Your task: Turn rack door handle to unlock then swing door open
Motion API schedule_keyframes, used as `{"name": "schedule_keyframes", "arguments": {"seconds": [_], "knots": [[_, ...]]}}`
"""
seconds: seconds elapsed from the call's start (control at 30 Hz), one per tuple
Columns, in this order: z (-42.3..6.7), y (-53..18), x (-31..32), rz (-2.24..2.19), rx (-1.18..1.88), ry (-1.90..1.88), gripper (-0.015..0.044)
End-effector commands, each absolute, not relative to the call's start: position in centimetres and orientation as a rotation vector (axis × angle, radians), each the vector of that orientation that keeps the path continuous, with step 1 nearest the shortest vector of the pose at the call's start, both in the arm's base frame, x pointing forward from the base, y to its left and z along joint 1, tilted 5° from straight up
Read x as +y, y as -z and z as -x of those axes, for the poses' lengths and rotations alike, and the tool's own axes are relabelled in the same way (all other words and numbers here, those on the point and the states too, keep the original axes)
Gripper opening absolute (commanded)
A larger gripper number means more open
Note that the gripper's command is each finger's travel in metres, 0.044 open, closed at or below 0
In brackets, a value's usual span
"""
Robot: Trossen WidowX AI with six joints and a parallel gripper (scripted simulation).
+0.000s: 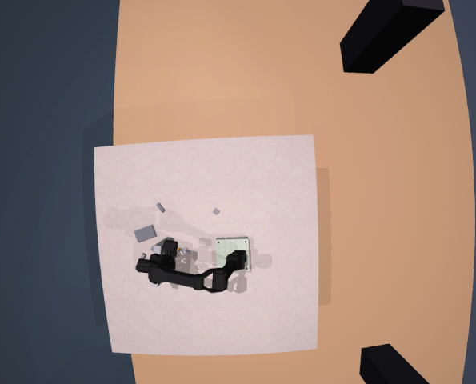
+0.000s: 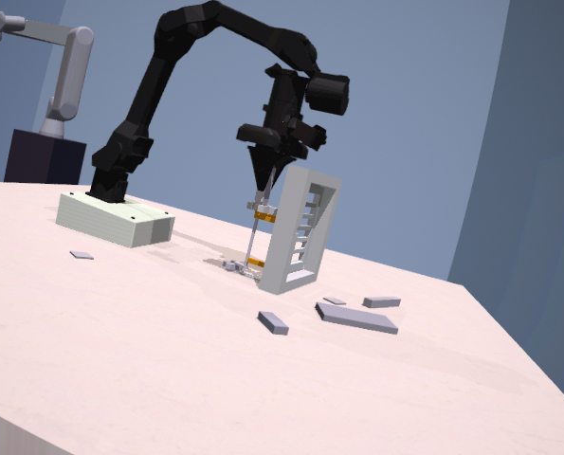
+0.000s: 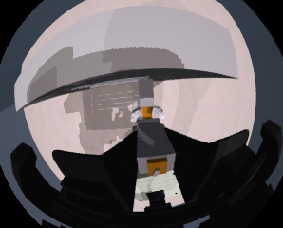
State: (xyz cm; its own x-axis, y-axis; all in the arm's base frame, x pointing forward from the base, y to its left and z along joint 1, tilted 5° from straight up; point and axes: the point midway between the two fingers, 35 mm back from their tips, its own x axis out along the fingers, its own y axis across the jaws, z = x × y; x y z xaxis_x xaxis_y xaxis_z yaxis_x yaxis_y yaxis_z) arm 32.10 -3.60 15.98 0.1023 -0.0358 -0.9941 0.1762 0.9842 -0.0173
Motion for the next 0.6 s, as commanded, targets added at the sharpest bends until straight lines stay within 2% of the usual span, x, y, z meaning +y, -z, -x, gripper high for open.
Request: {"name": "schedule_keyframes", "arguments": {"seconds": [0.0, 0.57], "knots": [[-32.10, -15.90, -3.61, -0.114, 1.461, 0.156, 0.0017], [-32.10, -15.90, -3.61, -0.731, 1.335, 0.708, 0.0017]]}}
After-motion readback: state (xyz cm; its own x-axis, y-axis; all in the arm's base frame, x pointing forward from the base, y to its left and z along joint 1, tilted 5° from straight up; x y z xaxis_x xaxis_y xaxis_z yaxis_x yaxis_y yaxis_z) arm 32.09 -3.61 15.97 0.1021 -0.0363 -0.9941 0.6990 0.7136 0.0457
